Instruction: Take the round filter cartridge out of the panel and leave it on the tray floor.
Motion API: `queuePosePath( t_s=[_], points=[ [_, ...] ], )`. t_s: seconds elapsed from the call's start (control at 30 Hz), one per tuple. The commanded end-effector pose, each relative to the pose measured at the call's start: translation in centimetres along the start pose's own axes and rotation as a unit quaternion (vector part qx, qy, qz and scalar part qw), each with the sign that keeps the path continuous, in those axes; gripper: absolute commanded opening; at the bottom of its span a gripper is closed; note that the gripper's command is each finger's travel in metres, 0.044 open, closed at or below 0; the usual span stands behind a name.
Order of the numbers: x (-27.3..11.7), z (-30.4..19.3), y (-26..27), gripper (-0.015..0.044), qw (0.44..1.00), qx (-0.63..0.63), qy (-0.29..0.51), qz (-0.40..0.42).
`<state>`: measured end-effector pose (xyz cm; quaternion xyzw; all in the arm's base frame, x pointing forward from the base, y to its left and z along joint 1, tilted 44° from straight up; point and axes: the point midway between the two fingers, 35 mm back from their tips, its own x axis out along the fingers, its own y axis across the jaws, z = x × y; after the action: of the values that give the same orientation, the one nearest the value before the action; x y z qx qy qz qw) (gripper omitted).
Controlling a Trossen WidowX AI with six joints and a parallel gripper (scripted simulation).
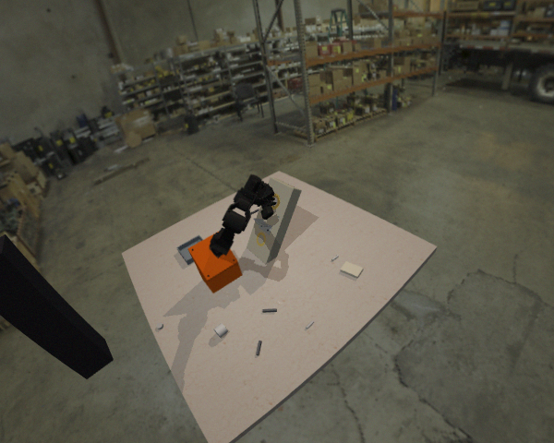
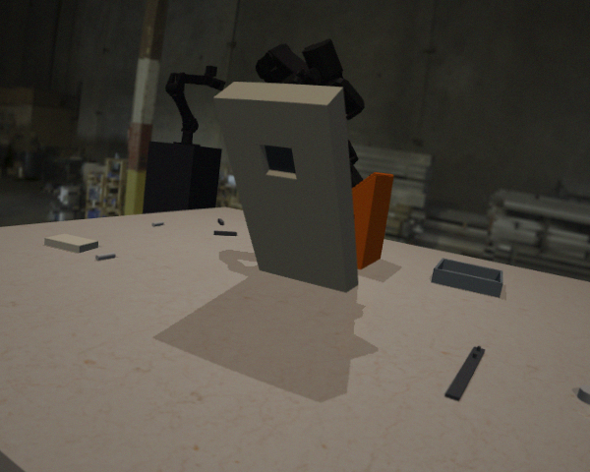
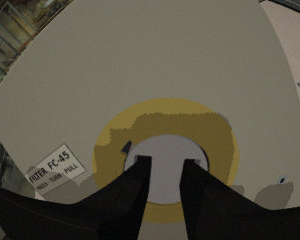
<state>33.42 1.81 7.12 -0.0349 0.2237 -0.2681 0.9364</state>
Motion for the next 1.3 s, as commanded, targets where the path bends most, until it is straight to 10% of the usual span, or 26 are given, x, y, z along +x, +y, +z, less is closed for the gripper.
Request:
queuePosePath(
  t_s=[0.0,0.57,1.27],
  points=[
    [0.3,0.0,0.0,0.0,0.998,0.061,0.003,0.003],
    [0.2,0.0,0.0,0.0,0.938,0.347,0.004,0.002],
    [-7.0,0.0,0.1,0.0,0.953,0.304,0.007,0.001]
  ],
)
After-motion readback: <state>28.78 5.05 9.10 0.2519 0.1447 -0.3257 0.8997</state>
